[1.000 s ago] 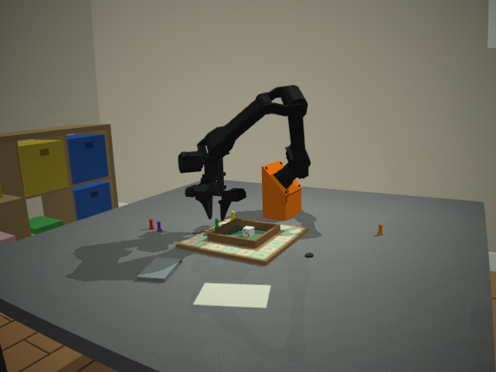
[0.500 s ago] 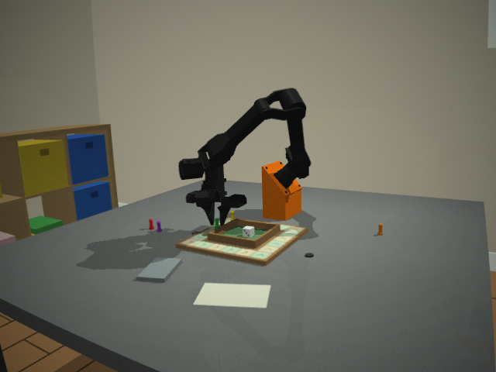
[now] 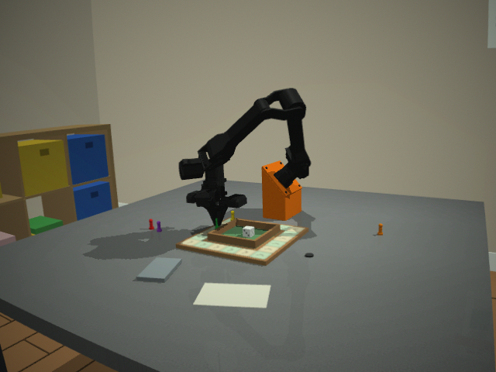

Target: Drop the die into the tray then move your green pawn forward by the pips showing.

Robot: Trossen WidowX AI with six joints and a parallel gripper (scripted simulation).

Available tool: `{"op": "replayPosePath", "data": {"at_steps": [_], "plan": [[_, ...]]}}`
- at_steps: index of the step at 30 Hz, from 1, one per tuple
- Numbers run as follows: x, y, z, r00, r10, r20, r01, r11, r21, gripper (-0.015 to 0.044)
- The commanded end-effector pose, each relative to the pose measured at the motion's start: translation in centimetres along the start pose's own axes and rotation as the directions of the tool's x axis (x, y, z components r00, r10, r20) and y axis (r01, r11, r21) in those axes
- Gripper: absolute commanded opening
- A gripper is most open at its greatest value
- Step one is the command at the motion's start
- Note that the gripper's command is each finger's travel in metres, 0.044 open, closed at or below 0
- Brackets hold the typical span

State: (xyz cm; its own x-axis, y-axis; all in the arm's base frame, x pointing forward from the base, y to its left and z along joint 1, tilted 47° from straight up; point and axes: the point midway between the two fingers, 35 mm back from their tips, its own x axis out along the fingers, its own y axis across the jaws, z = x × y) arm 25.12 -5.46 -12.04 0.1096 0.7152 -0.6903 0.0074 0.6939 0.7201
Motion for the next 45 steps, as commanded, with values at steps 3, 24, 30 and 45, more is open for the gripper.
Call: {"op": "replayPosePath", "data": {"at_steps": [3,24,30,45], "plan": [[-3.0,-0.5,0.6,1.000,-0.009,0.006,0.009,1.000,0.001,0.0000],[-11.3,-0.4,1.1,1.000,-0.010,0.005,0.010,1.000,0.001,0.0000],[-7.7,-0.5,3.2,1.000,-0.010,0.007,0.010,1.000,0.000,0.0000],[-2.6,-0.4,4.6,1.000,-0.003,0.007,0.003,1.000,-0.002,0.0000]]}}
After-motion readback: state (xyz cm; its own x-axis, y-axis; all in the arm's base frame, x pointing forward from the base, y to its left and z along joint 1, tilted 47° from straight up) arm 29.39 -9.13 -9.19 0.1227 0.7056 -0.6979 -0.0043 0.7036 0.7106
